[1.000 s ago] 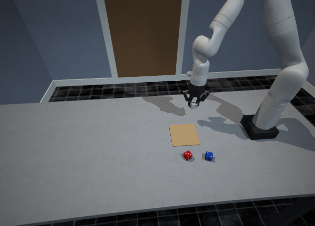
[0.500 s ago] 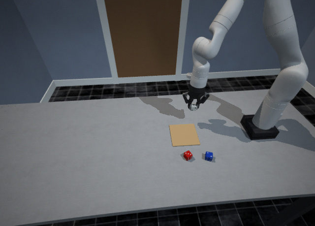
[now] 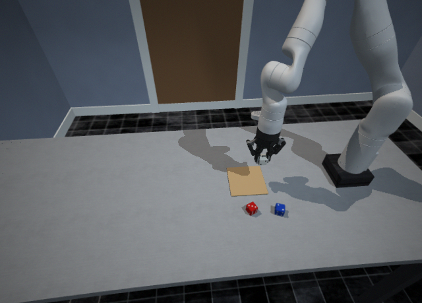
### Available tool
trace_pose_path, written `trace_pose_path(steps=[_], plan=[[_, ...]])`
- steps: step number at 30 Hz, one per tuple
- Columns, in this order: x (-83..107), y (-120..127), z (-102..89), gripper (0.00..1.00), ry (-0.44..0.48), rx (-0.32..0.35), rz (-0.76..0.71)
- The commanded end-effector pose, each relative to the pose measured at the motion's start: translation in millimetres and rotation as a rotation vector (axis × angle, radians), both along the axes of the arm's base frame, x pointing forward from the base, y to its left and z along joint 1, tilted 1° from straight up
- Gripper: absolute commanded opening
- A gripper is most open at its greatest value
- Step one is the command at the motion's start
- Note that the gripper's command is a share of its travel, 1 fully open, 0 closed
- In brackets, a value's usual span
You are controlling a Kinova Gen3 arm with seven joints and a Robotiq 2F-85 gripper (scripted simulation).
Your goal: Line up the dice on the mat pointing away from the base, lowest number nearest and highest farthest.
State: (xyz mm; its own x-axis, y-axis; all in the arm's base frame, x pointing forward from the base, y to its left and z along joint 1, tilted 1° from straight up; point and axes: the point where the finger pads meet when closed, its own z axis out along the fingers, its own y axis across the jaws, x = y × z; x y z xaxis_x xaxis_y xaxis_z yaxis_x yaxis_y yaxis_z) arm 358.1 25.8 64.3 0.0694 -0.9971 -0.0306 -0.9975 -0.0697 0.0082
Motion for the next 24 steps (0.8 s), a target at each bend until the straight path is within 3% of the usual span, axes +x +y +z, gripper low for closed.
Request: trace_pose_path(steps=[1, 11, 20, 24], plan=[[-3.7, 0.7, 0.7, 0.26, 0.006, -0.01, 0.006], [-3.7, 0.8, -4.6, 0.26, 0.006, -0.011, 0.006], [-3.7, 1.1, -29.0, 0.26, 0.006, -0.011, 0.006], [-5.2, 1.8, -50.4, 0.26, 0.012, -0.009, 0.006]])
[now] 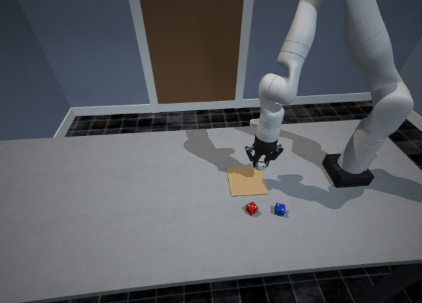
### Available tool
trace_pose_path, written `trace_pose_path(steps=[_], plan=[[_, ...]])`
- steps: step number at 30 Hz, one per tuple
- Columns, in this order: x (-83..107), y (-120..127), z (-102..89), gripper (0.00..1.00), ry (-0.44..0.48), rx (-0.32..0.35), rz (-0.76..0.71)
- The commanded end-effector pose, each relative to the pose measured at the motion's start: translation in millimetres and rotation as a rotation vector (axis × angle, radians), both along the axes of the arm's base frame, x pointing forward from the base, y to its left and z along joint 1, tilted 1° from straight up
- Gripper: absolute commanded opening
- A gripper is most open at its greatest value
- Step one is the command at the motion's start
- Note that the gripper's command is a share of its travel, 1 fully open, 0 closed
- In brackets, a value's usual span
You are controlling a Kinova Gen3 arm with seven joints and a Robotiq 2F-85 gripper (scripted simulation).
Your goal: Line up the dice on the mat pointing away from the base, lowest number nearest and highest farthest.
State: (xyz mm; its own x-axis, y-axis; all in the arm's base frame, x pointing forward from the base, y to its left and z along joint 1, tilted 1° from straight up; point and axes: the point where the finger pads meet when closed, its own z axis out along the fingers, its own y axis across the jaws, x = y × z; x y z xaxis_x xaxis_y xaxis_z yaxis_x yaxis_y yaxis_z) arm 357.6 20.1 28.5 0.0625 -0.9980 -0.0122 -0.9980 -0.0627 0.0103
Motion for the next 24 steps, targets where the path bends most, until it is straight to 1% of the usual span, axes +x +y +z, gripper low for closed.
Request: trace_pose_path(steps=[1, 6, 10, 17, 24], plan=[[-4.7, 7.6, -19.6, 0.26, 0.011, 0.009, 0.012], [-4.8, 7.9, -42.2, 0.26, 0.011, 0.009, 0.012], [-4.8, 8.0, -54.6, 0.26, 0.011, 0.009, 0.012], [-3.1, 7.8, -59.2, 0.26, 0.006, 0.008, 0.012], [-3.1, 7.8, -59.7, 0.26, 0.006, 0.008, 0.012]])
